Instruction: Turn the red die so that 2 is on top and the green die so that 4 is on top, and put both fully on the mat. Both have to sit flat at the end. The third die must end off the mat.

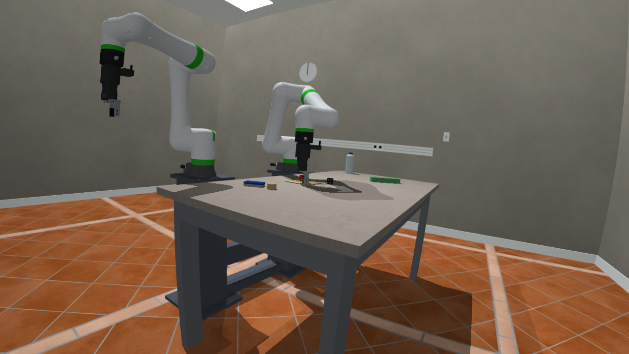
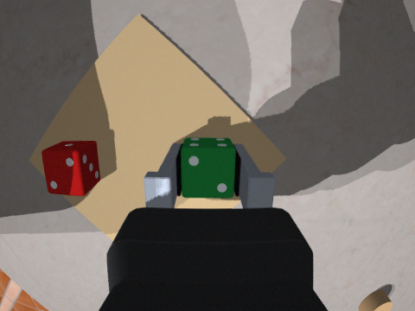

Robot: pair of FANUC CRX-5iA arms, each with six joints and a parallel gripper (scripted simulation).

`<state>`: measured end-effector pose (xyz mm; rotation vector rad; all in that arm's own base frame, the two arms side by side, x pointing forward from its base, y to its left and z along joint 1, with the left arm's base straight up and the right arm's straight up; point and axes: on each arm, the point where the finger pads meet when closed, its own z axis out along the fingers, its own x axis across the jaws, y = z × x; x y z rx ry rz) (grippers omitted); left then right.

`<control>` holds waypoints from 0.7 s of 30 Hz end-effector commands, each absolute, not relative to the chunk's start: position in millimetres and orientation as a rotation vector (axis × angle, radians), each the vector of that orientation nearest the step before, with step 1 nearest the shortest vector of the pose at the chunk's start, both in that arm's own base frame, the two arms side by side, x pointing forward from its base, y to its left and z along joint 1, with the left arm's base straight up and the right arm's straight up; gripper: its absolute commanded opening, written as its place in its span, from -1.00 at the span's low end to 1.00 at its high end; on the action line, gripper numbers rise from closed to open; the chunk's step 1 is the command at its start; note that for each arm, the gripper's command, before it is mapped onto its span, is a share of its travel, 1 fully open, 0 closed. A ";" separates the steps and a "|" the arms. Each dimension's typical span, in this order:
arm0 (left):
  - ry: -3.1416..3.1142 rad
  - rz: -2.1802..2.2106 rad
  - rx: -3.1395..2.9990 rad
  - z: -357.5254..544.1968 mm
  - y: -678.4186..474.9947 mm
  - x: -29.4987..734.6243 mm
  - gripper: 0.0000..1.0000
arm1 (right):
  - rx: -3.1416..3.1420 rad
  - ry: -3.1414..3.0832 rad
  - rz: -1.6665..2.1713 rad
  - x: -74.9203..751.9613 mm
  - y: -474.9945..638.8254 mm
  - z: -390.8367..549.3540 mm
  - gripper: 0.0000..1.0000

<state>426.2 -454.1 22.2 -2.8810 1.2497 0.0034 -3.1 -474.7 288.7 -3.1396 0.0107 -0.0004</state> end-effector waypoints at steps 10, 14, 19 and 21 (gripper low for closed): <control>1.250 0.000 -2.882 23.5 -454.7 426.7 0.14 | -3.142 0.011 0.000 -3.3 -475.0 289.7 1.00; 1.250 0.000 -2.882 23.5 -454.7 426.7 0.14 | -3.142 0.011 0.000 -3.3 -475.0 289.7 1.00; 1.250 0.000 -2.882 23.5 -454.7 426.7 0.14 | -3.142 0.011 0.000 -3.3 -475.0 289.7 1.00; 1.250 0.000 -2.882 23.5 -454.7 426.7 0.26 | -3.142 0.011 0.000 -3.3 -475.0 289.7 1.00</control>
